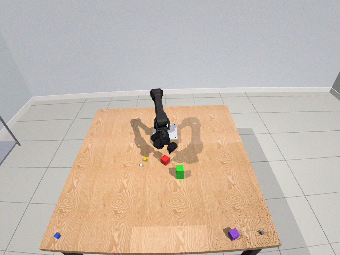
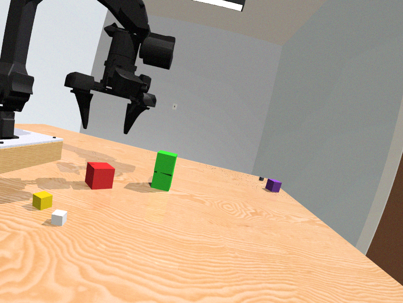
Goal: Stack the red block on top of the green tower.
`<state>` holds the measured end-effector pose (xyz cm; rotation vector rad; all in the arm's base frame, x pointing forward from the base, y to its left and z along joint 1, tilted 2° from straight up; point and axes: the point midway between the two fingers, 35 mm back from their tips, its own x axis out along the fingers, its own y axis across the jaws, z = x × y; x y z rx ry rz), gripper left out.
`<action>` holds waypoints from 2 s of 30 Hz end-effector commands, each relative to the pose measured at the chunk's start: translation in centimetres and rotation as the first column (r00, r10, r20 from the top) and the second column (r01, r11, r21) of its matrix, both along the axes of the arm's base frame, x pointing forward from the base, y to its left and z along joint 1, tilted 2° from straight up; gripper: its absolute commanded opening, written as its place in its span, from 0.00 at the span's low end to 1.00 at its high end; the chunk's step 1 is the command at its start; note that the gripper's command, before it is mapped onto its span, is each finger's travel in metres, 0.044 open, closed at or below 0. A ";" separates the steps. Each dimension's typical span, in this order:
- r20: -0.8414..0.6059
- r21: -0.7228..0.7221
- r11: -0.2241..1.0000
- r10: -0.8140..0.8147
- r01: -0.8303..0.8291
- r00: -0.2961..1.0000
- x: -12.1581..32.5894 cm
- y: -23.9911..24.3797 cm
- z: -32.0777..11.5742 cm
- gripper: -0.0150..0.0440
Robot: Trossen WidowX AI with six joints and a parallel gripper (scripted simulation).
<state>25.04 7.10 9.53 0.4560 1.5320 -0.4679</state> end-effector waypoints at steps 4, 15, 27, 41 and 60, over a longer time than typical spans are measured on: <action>0.001 -0.009 1.000 0.009 -0.009 1.000 0.2 0.0 -1.9 1.00; 0.001 -0.009 1.000 0.009 -0.009 1.000 0.1 0.0 -6.0 1.00; 0.001 -0.009 1.000 0.009 -0.009 1.000 0.2 0.0 -7.4 1.00; 0.001 -0.010 1.000 0.009 -0.009 1.000 0.1 -0.1 -9.7 1.00; 0.000 -0.010 1.000 0.009 -0.009 1.000 0.0 -0.1 -11.3 1.00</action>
